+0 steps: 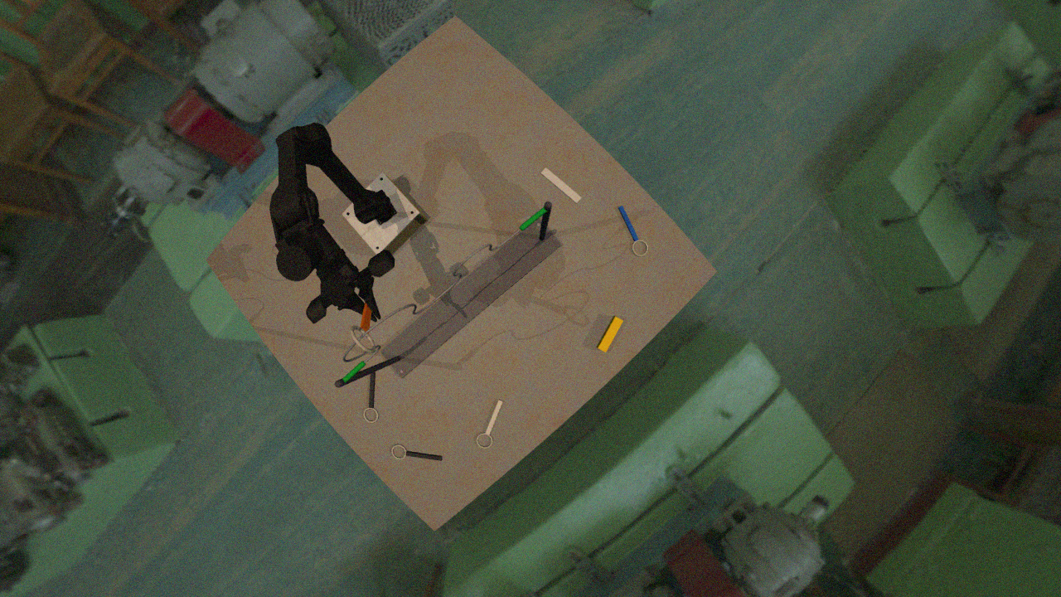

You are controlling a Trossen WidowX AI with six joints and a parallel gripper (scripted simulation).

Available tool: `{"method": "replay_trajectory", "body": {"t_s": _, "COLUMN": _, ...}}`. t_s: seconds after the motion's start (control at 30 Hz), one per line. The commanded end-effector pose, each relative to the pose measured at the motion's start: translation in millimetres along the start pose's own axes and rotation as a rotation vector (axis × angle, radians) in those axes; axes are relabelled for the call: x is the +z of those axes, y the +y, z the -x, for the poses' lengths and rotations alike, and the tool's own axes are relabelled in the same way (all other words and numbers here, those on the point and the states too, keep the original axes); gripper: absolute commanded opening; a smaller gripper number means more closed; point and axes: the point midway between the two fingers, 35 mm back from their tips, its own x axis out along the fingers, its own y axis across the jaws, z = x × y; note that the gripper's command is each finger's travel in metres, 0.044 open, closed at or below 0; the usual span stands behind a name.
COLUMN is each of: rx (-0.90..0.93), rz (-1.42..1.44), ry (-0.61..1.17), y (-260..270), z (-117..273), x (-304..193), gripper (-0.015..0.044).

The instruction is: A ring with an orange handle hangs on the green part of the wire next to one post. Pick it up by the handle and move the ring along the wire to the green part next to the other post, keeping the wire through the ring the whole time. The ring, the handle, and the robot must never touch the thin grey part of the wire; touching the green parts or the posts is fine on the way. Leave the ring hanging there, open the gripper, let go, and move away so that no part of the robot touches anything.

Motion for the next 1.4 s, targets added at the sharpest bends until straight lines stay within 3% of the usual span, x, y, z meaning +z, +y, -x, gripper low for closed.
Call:
{"method": "replay_trajectory", "body": {"t_s": 0.0, "rx": -0.027, "rz": 0.046, "ry": -0.014, "y": -0.9, "z": 3.3, "x": -0.1, "gripper": -0.0150}}
{"method": "replay_trajectory", "body": {"t_s": 1.37, "rx": -0.279, "rz": 0.485, "ry": -0.075, "y": -13.7, "z": 3.2, "x": 2.7, "gripper": -0.0150}}
